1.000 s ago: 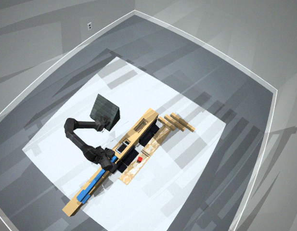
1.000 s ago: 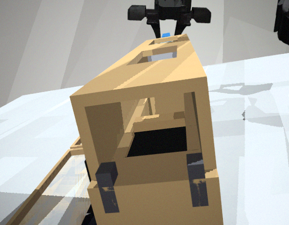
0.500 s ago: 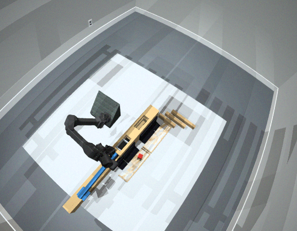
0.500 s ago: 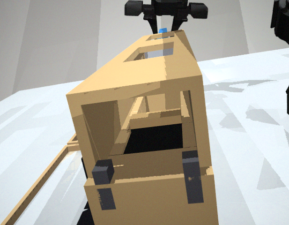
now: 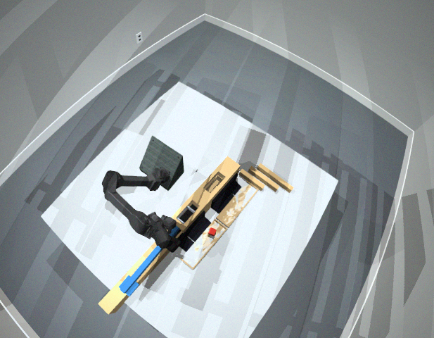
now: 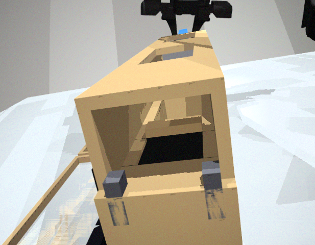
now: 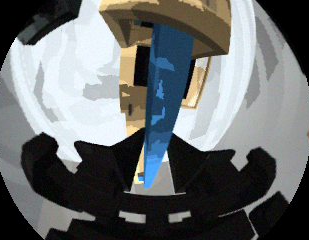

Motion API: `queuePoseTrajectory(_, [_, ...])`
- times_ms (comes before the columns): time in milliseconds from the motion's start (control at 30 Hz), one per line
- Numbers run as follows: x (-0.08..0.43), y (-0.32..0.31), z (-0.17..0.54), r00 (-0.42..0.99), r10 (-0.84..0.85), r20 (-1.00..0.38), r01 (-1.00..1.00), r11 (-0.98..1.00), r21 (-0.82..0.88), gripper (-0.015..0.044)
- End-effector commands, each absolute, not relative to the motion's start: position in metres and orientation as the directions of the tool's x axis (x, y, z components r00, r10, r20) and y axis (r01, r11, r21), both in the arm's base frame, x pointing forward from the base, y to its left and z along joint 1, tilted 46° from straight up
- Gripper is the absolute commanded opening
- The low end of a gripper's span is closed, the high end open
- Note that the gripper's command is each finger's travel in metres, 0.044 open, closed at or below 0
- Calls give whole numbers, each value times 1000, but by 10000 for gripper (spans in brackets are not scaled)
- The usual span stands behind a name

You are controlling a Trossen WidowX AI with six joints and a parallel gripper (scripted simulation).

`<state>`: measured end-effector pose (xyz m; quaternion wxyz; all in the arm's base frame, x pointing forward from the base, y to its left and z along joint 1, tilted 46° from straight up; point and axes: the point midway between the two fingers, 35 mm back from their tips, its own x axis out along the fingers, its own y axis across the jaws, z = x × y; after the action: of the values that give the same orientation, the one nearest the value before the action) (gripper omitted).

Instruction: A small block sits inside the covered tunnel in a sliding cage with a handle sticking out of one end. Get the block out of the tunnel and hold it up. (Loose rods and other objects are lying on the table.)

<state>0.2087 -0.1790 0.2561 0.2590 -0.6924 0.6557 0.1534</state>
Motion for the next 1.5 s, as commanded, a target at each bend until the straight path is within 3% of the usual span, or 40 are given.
queuePoseTrajectory(0, [209, -179, 256, 94, -829, -552, -987, -6, -158, 131])
queuePoseTrajectory(400, [213, -152, 280, 60, -844, -532, -984, 40, -174, 440])
queuePoseTrajectory(1400, [210, -170, 244, 59, -847, -528, -983, 43, -178, 440])
queuePoseTrajectory(1467, [211, -168, 246, 54, -849, -526, -983, 46, -175, 387])
